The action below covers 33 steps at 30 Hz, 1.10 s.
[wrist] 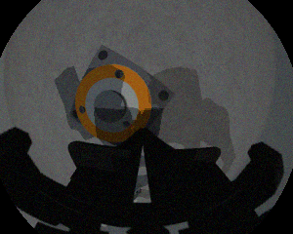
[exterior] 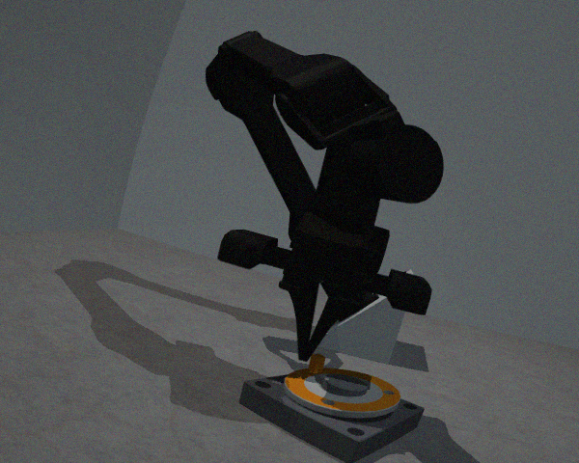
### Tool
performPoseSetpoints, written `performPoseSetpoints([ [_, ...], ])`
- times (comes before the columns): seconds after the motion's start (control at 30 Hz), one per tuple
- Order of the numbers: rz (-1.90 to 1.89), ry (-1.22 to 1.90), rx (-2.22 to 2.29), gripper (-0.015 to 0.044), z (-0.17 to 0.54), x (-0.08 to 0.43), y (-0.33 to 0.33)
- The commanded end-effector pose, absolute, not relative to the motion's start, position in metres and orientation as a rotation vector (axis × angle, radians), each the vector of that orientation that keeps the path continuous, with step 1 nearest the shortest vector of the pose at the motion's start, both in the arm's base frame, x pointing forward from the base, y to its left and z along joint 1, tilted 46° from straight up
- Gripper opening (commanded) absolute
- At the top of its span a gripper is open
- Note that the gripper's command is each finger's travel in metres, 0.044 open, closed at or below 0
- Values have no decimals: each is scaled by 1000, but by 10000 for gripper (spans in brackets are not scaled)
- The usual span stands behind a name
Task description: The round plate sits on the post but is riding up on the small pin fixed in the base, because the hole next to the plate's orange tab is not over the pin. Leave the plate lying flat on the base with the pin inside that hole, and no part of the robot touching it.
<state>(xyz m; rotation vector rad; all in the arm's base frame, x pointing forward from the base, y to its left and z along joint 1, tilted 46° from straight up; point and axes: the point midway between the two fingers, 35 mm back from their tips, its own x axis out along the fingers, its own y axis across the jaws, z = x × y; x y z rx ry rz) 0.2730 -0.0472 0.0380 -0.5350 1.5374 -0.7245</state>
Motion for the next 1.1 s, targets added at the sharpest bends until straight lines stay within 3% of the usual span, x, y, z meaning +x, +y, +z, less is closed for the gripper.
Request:
performPoseSetpoints([
  [0.0, -724, 1542, -530, 0, 33, 266, -44],
  [1.07, -722, 1543, -529, 0, 13, 253, -16],
])
